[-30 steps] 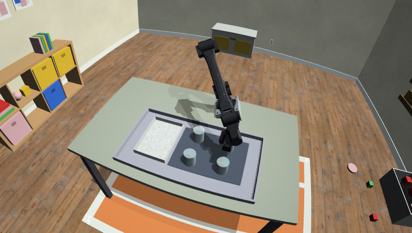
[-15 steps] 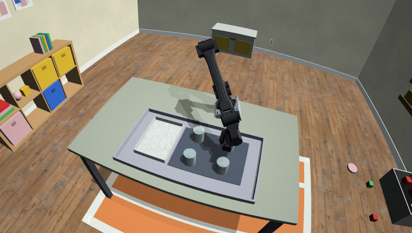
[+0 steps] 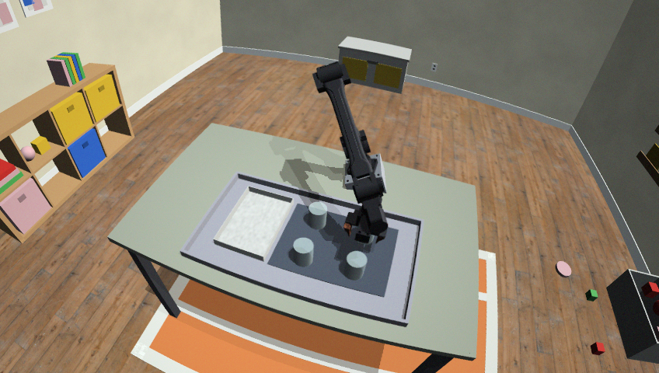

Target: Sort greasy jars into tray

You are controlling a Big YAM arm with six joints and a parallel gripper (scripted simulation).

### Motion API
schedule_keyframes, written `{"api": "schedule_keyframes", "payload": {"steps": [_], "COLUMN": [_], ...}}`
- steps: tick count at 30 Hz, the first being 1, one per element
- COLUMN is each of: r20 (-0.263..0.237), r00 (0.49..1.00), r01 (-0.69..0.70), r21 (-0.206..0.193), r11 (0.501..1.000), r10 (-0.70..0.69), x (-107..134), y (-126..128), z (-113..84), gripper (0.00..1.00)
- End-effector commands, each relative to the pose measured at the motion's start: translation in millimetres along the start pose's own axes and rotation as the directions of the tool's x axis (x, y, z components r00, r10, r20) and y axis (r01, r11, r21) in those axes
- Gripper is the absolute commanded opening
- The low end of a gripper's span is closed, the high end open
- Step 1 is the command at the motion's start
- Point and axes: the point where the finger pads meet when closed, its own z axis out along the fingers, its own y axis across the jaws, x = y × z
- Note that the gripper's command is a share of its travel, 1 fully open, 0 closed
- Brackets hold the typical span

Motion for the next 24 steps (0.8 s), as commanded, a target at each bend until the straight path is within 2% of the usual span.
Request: {"api": "schedule_keyframes", "payload": {"steps": [1,6,16,21,24], "r20": [0.023,0.023,0.023,0.023,0.023], "r00": [1.0,1.0,1.0,1.0,1.0], "r01": [-0.002,-0.002,-0.002,-0.002,-0.002], "r21": [-0.007,-0.007,-0.007,-0.007,-0.007], "r11": [1.0,1.0,1.0,1.0,1.0], "r10": [0.002,0.002,0.002,0.002,0.002], "x": [-17.8,-17.8,-16.0,-16.0,-7.2], "y": [0.0,0.0,-0.5,-0.5,-22.8], "z": [-9.7,-9.7,-86.1,-86.1,-85.7], "gripper": [1.0,1.0,1.0,1.0,1.0]}}
